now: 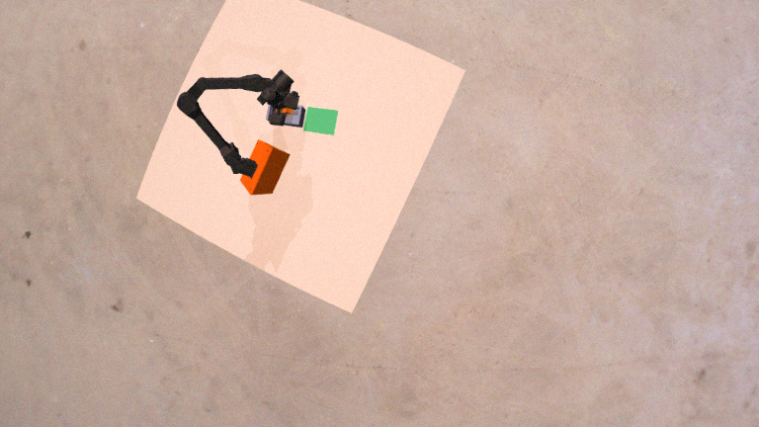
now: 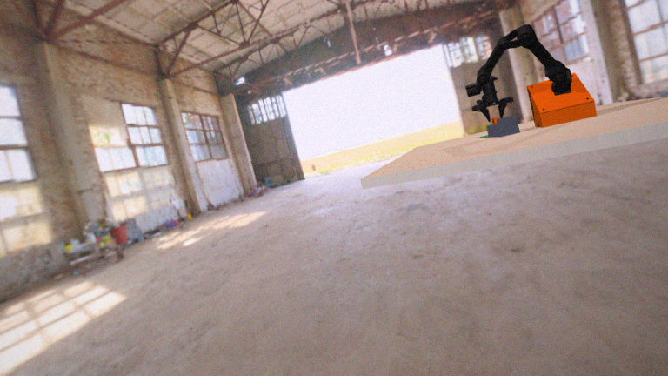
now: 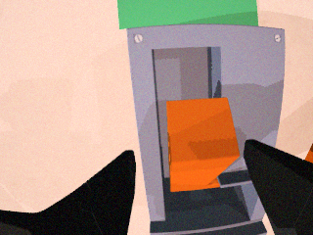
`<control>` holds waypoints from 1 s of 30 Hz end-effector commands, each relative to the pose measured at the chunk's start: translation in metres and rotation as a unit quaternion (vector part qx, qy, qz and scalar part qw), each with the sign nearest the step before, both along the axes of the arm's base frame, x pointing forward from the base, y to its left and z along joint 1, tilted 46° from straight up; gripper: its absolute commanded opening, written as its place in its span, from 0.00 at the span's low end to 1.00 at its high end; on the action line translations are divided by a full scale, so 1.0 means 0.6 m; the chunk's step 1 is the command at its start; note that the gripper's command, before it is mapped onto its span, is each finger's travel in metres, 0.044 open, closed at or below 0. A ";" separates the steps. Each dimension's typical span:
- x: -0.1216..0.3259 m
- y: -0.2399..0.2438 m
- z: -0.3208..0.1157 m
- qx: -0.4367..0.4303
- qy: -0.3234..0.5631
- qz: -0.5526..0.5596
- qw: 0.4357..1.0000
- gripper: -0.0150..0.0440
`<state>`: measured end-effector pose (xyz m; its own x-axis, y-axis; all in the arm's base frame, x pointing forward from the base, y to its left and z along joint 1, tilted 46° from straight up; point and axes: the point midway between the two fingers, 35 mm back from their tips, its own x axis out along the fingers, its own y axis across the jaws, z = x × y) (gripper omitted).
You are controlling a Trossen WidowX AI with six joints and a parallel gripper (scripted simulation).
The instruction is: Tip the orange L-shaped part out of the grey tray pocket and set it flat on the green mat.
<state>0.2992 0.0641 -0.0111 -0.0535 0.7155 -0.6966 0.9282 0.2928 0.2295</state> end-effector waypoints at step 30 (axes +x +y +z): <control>-0.003 0.017 -0.015 0.001 0.001 0.001 1.000 0.25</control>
